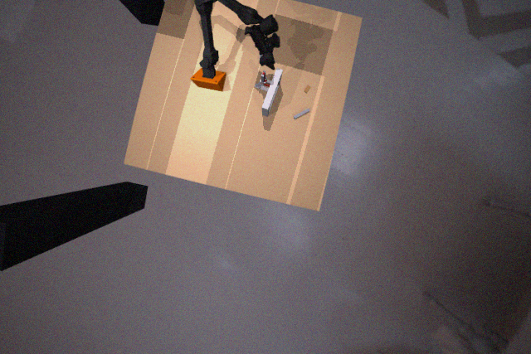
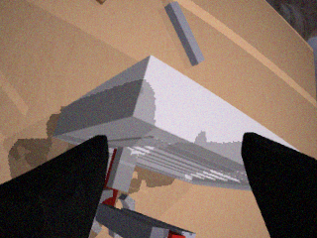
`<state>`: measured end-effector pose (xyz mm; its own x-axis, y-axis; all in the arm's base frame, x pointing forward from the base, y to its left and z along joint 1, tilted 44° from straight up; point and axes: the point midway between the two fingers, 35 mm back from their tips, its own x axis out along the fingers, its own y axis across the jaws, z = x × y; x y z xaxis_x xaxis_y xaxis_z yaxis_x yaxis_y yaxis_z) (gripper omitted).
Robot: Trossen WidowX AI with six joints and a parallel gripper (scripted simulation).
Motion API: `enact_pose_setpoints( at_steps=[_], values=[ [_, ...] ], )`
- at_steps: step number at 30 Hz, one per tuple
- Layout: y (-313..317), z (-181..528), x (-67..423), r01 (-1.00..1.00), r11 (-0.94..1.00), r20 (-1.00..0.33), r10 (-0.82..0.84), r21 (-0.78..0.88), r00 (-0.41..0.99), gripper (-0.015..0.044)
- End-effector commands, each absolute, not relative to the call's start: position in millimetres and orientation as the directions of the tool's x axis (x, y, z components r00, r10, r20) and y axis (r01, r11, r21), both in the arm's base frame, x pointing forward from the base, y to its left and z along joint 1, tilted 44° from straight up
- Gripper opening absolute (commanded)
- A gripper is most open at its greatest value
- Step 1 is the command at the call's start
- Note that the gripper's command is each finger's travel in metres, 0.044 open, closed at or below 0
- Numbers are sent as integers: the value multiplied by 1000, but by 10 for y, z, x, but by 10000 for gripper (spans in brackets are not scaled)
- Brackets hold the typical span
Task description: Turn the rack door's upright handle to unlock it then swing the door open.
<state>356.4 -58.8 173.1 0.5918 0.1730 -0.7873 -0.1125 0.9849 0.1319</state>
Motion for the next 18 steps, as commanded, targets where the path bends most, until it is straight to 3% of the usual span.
enact_pose_setpoints(
  at_steps=[1,18],
  values=[
    [-636,1617,3518,-118,972,-830,236,204,506,280],
    [-811,1395,3300,-23,855,-831,510,519,222,280]
  ],
)
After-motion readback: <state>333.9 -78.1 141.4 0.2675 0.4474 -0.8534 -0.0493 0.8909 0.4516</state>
